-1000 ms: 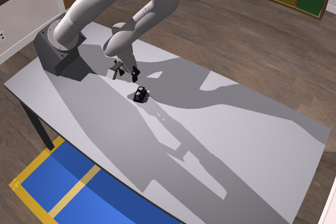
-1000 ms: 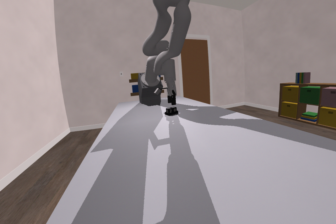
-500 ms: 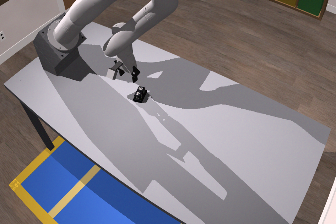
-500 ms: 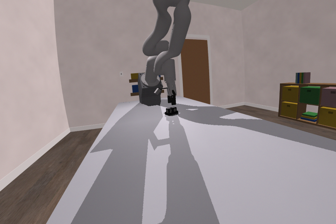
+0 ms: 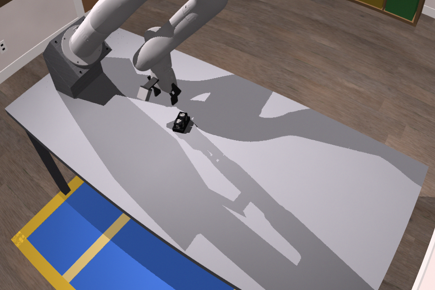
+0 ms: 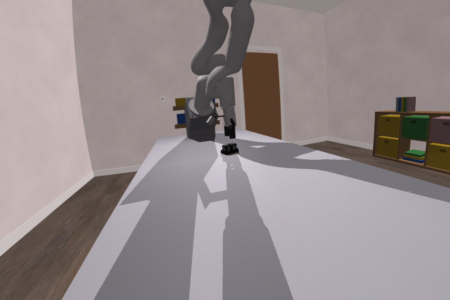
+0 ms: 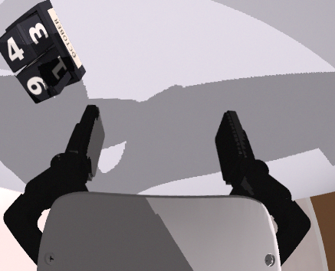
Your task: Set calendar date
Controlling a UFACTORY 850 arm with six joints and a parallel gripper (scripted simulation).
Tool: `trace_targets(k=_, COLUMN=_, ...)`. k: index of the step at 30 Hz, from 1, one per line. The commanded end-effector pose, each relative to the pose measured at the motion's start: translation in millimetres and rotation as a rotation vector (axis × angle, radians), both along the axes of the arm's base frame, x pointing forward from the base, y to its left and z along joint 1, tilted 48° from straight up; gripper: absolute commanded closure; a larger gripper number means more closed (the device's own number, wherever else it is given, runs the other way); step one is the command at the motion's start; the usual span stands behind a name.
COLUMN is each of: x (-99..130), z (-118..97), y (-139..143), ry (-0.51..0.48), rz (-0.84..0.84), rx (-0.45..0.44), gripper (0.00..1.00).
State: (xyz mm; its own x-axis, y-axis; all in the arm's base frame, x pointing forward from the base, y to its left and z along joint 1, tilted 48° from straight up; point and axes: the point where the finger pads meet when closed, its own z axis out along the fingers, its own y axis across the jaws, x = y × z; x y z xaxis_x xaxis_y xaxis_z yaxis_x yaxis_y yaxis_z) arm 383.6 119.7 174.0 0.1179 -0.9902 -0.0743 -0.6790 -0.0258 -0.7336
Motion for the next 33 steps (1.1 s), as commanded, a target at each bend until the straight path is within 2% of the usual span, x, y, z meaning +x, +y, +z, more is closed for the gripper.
trace_targets(k=1, x=1.3, z=3.3, y=0.6, ry=0.0, rz=0.0, rx=0.0, gripper=0.0)
trace_targets(k=6, x=14.6, z=18.5, y=5.5, ry=0.0, rz=0.0, rx=0.0, gripper=0.0)
trace_targets(k=13, x=17.7, z=22.1, y=6.6, ry=0.0, rz=0.0, rx=0.0, gripper=0.0)
trace_targets(k=20, x=34.0, z=40.8, y=12.5, ry=0.0, rz=0.0, rx=0.0, gripper=0.0)
trace_targets(k=27, x=37.0, z=44.3, y=13.7, ry=0.0, rz=0.0, rx=0.0, gripper=0.0)
trace_targets(k=33, x=51.9, z=61.3, y=19.1, ry=0.0, rz=0.0, rx=0.0, gripper=0.0)
